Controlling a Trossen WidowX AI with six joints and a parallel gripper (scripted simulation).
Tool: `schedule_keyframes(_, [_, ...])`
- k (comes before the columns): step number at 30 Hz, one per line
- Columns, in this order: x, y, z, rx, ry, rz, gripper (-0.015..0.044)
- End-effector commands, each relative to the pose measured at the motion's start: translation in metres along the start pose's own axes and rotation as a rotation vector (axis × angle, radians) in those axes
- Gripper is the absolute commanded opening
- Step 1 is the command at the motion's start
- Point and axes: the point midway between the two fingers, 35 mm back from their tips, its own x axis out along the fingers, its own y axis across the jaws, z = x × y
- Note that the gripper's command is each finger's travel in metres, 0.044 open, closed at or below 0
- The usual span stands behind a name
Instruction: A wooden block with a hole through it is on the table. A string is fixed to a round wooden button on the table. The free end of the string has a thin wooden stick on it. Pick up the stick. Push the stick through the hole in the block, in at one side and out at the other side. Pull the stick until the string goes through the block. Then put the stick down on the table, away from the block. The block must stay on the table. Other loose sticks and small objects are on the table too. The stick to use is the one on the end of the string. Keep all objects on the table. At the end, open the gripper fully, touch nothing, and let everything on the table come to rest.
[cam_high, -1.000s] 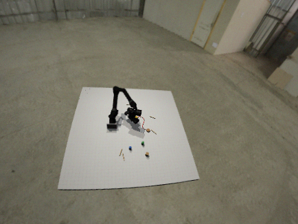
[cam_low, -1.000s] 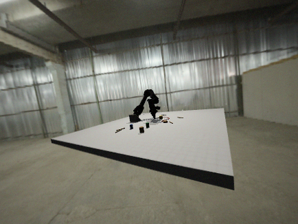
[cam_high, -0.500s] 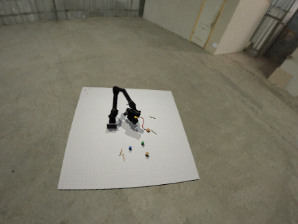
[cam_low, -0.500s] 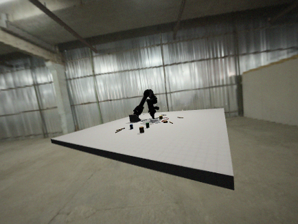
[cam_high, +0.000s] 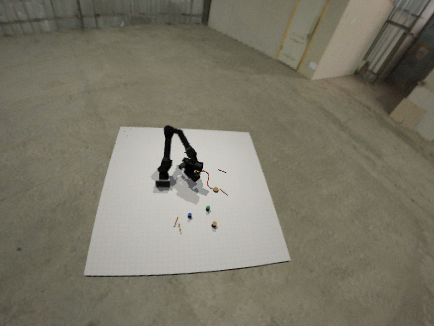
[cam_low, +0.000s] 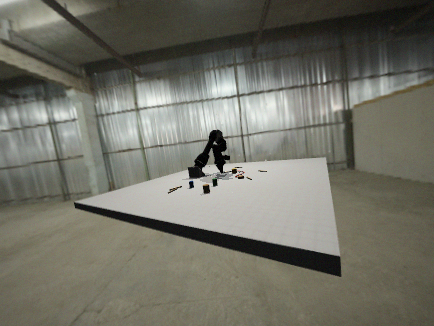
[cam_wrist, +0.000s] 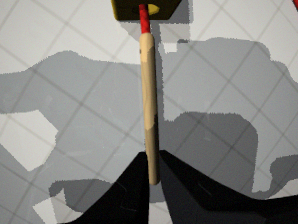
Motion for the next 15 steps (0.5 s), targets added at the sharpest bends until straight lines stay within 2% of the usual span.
schedule_keyframes(1, [0.001,0.002,-0.006,0.001,0.006,0.001,0.0])
schedule_keyframes(15, [0.0,0.002,-0.018,0.001,0.007,-0.008,0.0])
